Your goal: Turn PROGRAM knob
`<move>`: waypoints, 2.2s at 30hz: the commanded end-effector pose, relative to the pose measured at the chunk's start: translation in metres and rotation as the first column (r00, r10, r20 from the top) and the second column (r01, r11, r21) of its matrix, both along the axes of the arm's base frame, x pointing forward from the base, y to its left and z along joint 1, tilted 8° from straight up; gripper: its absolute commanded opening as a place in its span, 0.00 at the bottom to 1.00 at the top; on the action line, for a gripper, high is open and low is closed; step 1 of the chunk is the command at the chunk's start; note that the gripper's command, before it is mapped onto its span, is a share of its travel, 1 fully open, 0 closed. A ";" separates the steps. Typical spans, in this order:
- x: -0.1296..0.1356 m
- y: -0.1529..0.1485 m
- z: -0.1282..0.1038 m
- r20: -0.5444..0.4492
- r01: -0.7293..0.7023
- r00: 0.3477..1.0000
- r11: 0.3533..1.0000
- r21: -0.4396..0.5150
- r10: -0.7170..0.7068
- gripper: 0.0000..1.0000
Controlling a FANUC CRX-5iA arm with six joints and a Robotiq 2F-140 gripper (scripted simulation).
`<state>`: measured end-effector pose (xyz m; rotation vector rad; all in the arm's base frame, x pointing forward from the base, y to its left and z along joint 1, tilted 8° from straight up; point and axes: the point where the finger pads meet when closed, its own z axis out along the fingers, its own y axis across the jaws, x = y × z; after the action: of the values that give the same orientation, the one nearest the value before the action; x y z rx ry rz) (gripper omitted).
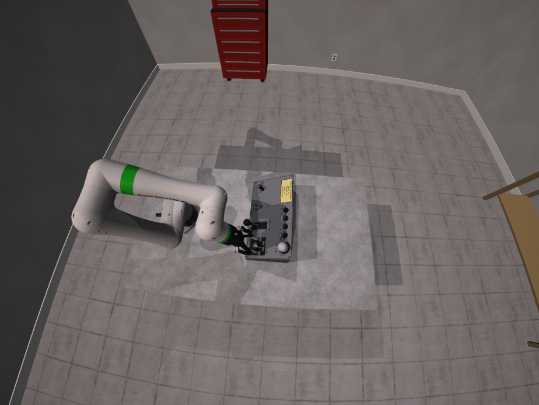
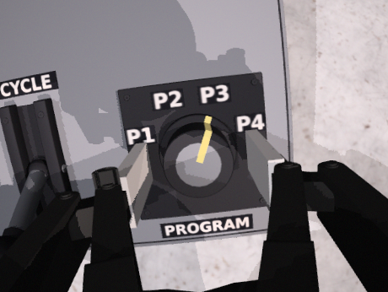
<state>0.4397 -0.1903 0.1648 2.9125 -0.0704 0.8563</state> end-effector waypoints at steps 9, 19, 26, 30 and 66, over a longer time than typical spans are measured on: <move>0.000 0.000 0.000 0.000 0.000 1.000 1.000 0.000 0.000 0.44; 0.000 0.000 0.000 0.000 0.000 1.000 1.000 0.000 0.000 0.00; 0.000 0.000 0.000 0.000 0.000 1.000 1.000 0.000 0.000 0.00; 0.000 0.000 0.000 0.000 0.000 1.000 1.000 0.000 0.000 0.00; 0.000 0.000 0.000 -0.004 -0.029 1.000 0.999 -0.019 0.029 0.00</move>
<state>0.4396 -0.1903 0.1649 2.9063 -0.0319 0.8522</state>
